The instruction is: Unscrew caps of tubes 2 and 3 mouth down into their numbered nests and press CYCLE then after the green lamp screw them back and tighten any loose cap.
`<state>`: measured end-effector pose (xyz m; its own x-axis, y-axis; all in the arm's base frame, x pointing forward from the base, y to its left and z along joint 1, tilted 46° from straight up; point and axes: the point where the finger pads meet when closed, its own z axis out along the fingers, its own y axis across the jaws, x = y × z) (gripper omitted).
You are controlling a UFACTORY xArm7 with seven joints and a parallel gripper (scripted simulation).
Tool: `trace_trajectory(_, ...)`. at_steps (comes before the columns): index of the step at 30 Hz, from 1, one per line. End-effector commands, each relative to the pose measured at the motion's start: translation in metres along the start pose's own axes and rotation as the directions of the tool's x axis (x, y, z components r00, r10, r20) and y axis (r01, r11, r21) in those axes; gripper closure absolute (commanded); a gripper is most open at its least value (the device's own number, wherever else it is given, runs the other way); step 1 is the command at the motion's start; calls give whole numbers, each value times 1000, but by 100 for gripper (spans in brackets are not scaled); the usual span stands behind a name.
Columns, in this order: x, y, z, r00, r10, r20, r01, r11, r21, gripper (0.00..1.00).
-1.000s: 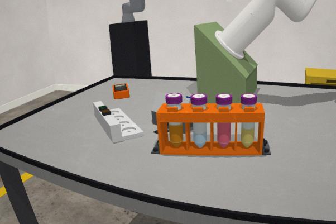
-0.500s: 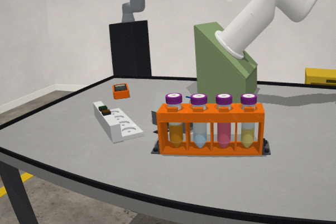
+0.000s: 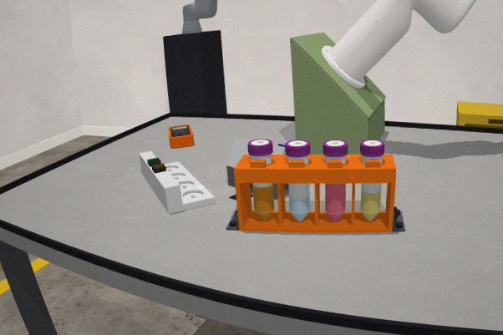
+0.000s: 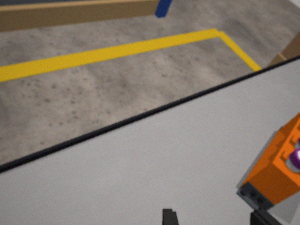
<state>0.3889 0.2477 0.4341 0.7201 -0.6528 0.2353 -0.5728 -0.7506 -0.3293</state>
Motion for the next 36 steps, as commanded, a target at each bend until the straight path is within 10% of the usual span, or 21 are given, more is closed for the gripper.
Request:
trace_trajectory(1,12,5,16,1000,3,11,-3,1000,-1,54)
trace_trajectory(6,22,12,33,993,34,113,-30,999,-37,54)
trace_trajectory(15,34,22,56,993,34,113,-30,999,-37,54)
trace_trajectory(18,40,28,68,977,71,202,-59,996,-63,54)
trace_trajectory(36,69,65,131,947,120,299,-97,991,-89,54)
